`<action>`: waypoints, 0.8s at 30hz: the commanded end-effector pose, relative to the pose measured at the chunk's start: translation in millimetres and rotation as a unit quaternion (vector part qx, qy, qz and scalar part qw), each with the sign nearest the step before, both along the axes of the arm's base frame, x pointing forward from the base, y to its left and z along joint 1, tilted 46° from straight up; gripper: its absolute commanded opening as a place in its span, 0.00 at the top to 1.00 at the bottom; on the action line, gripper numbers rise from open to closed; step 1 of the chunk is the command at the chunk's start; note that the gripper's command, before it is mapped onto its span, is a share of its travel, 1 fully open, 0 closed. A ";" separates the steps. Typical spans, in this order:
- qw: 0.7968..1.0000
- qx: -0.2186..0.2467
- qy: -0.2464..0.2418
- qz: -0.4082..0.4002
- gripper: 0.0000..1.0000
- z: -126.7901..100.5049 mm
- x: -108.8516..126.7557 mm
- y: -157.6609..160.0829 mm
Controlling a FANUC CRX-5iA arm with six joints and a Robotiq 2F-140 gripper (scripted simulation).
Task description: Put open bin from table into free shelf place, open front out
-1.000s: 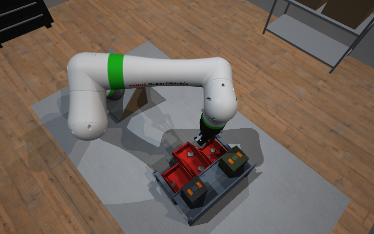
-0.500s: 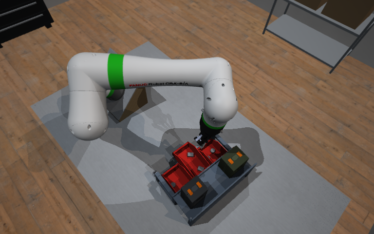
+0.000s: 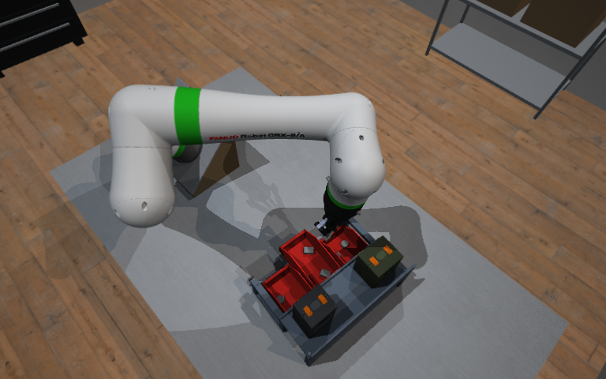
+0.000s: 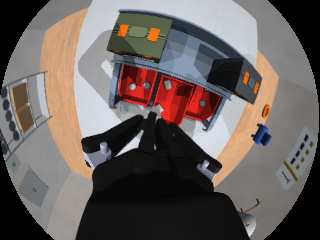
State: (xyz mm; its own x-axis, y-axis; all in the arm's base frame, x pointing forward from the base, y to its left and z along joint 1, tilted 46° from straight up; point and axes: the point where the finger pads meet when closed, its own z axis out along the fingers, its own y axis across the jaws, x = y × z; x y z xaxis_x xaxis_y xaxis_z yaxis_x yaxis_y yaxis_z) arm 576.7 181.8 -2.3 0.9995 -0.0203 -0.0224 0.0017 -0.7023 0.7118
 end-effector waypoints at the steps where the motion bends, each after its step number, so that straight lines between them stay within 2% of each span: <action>1: 1.000 0.001 0.017 0.021 1.00 1.0 -3.7 -0.6; 4: 0.994 0.001 0.071 0.083 1.00 3.4 -15.5 -3.8; 10: 0.981 0.001 0.125 0.147 1.00 5.5 -28.1 -7.8; 12: 0.981 0.001 0.125 0.147 1.00 5.5 -28.1 -7.8; 13: 0.971 0.000 0.155 0.181 1.00 6.5 -35.1 -10.4; 18: 0.951 -0.001 0.201 0.234 1.00 7.9 -46.3 -14.8; 24: 0.918 -0.004 0.259 0.300 1.00 9.3 -61.1 -21.5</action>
